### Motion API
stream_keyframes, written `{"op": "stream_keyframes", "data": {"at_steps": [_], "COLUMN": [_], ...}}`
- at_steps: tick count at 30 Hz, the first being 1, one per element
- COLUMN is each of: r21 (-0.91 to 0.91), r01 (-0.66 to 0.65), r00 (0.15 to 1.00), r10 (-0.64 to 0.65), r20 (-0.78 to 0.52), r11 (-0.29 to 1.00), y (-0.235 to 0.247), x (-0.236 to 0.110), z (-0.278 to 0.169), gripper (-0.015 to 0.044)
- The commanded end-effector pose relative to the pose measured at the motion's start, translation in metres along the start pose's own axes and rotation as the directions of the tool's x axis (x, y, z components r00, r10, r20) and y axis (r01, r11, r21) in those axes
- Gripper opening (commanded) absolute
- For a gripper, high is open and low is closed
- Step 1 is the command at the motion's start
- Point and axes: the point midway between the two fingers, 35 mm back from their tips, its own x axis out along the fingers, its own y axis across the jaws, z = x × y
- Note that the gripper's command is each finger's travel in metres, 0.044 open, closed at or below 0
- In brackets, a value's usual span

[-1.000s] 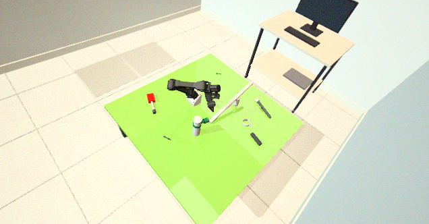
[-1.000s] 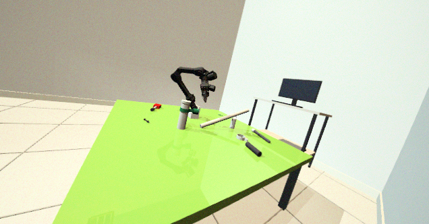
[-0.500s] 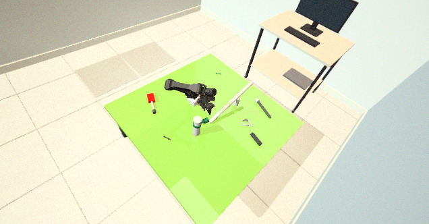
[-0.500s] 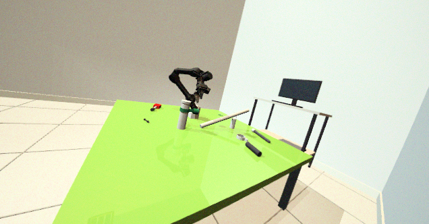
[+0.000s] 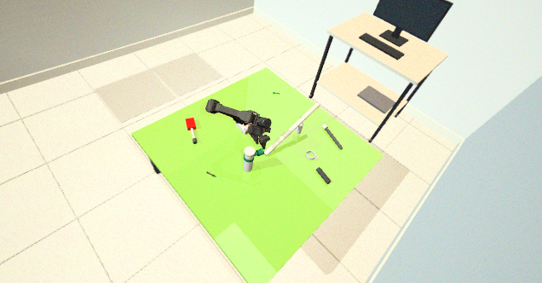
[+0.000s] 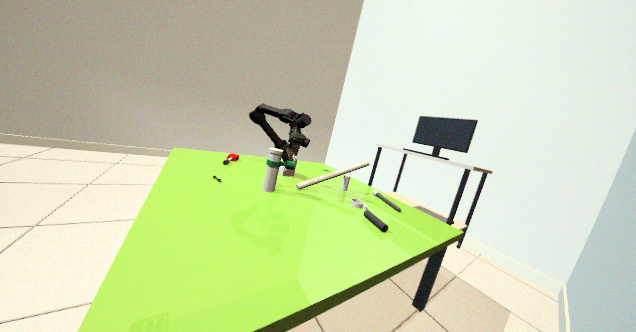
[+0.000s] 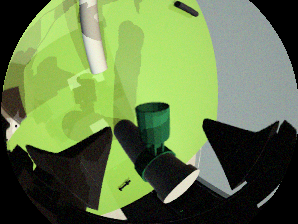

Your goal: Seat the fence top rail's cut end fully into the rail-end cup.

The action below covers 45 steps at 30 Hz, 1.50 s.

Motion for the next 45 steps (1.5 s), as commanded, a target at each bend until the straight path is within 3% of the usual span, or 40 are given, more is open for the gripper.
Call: {"op": "stream_keyframes", "data": {"at_steps": [1,44,45], "r21": [-0.005,-0.004,-0.004], "r01": [-0.005,0.000,0.000], "r00": [1.000,1.000,1.000], "r10": [0.005,0.000,0.000], "r20": [0.004,0.000,0.000], "r11": [1.000,1.000,1.000], "y": [0.002,0.003,0.003], "x": [0.006,0.071,0.071], "z": [0.001,-0.001,-0.001], "gripper": [0.0440,0.0440,0.0414]}}
